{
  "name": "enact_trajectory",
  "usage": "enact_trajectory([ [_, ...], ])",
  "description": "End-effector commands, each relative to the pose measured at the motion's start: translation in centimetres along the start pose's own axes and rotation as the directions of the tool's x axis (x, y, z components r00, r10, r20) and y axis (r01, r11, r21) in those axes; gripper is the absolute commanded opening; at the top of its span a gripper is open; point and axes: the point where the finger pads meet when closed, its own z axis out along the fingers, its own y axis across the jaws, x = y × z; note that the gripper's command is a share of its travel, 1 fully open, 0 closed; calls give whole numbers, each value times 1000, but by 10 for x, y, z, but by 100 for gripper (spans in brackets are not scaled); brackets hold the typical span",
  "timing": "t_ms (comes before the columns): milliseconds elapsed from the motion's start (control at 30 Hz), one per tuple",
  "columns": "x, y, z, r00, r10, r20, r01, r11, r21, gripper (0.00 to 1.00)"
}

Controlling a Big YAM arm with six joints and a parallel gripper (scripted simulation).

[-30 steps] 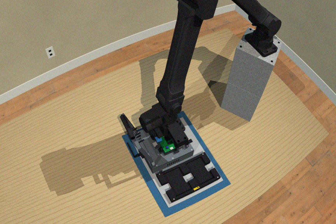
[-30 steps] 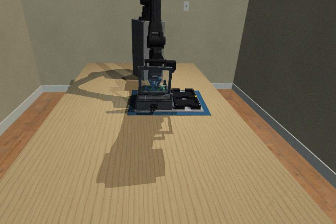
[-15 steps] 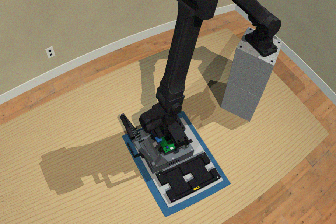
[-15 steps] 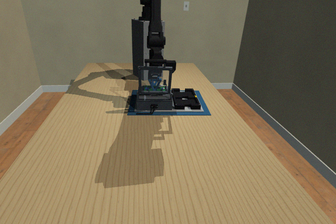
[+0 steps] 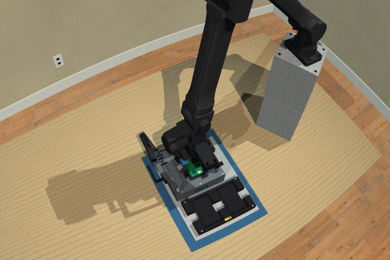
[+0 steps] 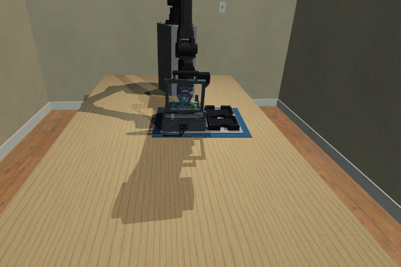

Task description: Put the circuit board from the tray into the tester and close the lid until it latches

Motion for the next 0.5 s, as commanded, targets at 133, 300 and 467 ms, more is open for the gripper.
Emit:
enact_trajectory([
  [133,-5,-7,6,1000,-10,7,10,1000,15,72],
  [300,-4,-6,6,1000,-10,7,10,1000,14,72],
  [467,-4,-6,6,1000,-10,7,10,1000,14,72],
])
